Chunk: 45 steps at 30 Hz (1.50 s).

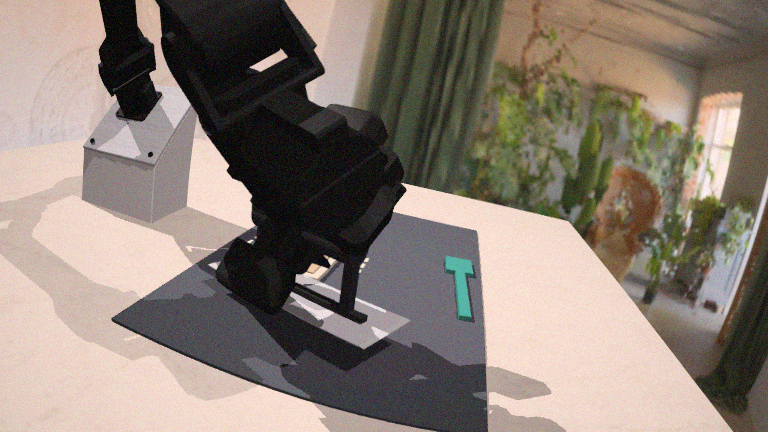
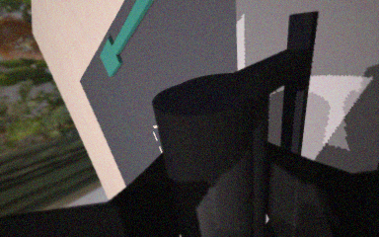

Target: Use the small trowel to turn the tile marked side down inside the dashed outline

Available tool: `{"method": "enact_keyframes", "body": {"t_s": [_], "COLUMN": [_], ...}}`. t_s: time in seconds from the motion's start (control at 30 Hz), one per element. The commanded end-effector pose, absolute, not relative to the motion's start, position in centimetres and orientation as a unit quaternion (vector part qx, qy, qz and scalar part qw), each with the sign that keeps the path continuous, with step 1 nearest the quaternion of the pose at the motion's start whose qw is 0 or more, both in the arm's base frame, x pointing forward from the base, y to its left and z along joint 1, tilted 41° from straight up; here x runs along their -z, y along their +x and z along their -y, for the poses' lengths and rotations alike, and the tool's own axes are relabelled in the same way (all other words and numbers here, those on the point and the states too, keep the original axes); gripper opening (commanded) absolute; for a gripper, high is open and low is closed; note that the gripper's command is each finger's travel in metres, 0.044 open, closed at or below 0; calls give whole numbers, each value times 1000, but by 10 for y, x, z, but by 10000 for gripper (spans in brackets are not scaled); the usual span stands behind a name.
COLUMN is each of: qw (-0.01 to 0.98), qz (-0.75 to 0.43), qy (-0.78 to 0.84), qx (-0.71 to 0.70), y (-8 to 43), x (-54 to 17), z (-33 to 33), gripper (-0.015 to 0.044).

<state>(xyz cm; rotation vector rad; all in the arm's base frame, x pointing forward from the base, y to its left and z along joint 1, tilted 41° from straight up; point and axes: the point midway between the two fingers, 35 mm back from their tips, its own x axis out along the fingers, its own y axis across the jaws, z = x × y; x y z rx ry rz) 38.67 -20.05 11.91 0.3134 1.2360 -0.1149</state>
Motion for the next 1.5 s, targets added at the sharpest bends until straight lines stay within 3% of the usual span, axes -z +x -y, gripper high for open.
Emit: {"method": "enact_keyframes", "body": {"t_s": [0.0, 0.53, 0.93, 1.47], "qw": [803, 803, 803, 803], "qz": [-575, -575, -575, -574], "qy": [147, 146, 146, 148], "qx": [48, 49, 49, 52], "y": [389, 390, 390, 379], "x": [-116, -99, -99, -131], "z": [202, 218, 218, 222], "gripper": [0, 0, 300, 300]}}
